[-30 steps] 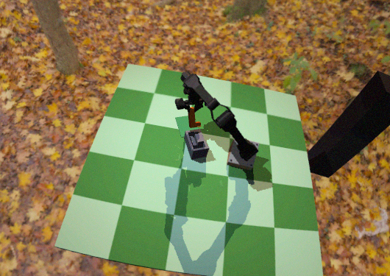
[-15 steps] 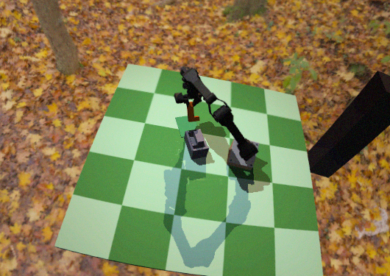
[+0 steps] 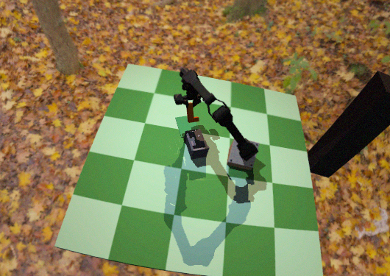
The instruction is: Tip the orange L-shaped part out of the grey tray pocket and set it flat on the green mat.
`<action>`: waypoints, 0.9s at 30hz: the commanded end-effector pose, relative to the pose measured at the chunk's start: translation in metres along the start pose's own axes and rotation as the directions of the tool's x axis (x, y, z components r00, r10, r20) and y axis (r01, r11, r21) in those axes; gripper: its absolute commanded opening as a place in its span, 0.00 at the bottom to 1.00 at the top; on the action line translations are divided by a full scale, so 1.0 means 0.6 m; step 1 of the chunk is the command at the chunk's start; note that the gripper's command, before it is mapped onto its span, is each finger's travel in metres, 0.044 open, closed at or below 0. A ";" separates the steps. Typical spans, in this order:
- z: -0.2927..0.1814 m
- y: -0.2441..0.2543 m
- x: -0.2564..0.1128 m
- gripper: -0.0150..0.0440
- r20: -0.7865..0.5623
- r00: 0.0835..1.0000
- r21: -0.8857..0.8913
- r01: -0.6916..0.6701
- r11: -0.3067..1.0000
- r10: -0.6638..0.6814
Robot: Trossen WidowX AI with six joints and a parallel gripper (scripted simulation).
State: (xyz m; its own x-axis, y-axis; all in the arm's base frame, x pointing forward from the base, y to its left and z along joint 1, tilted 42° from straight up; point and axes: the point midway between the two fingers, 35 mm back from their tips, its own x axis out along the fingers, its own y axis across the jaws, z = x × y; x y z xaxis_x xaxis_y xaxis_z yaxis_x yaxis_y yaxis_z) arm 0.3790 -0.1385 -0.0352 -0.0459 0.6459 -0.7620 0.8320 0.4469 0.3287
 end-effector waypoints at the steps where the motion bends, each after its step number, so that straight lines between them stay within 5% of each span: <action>1: -0.001 0.000 0.012 0.25 -0.002 1.000 0.004 -0.002 1.000 0.002; 27: -0.001 0.000 0.077 0.25 -0.003 1.000 0.004 -0.003 1.000 0.003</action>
State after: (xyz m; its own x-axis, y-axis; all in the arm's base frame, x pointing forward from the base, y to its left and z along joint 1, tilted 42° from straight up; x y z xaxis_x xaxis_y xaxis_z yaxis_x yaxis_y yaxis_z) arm 0.3774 -0.1121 -0.0660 -0.0461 0.6446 -0.7631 0.8312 0.4484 0.3286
